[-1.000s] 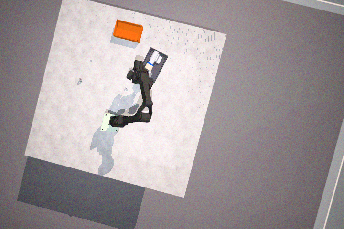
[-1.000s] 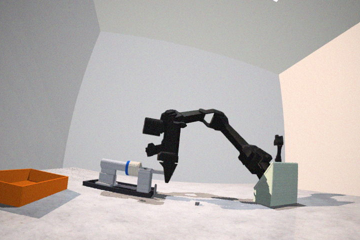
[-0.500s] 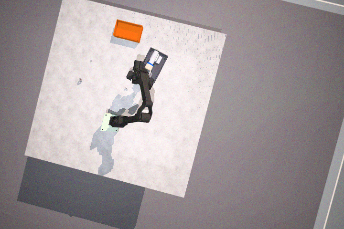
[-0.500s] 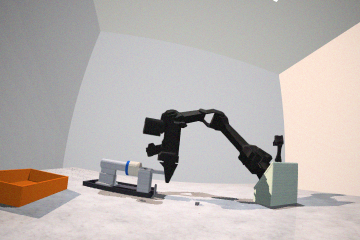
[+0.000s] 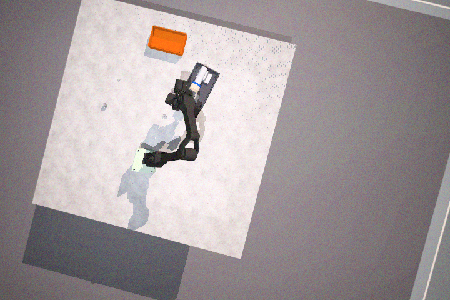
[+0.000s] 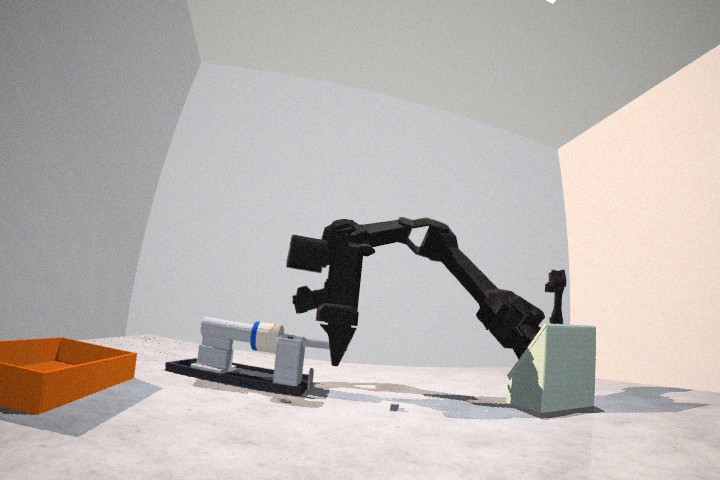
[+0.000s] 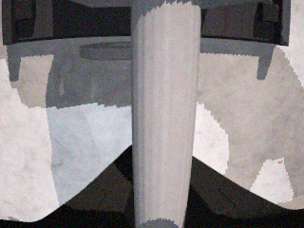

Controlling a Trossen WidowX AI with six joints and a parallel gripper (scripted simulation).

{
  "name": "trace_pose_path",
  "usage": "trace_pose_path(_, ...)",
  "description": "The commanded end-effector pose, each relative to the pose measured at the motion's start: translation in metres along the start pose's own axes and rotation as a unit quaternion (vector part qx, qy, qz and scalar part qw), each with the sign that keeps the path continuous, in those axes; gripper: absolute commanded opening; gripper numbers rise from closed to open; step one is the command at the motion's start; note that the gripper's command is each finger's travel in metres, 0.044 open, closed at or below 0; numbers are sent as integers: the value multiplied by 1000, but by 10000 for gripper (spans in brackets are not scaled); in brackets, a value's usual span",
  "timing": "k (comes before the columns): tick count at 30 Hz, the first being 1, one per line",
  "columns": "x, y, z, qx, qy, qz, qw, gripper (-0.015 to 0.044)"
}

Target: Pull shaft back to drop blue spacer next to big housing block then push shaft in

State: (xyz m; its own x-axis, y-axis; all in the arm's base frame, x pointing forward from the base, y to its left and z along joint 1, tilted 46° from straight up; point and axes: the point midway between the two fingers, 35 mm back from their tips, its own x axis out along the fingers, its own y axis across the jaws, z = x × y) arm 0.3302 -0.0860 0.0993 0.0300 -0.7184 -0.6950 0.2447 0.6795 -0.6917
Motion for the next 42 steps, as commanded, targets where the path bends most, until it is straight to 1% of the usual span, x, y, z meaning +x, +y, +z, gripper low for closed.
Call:
trace_pose_path(1, 0, 1, -2, 0, 2, 2, 1000, 0)
trace_pose_path(42, 0, 1, -6, 0, 3, 2, 1000, 0)
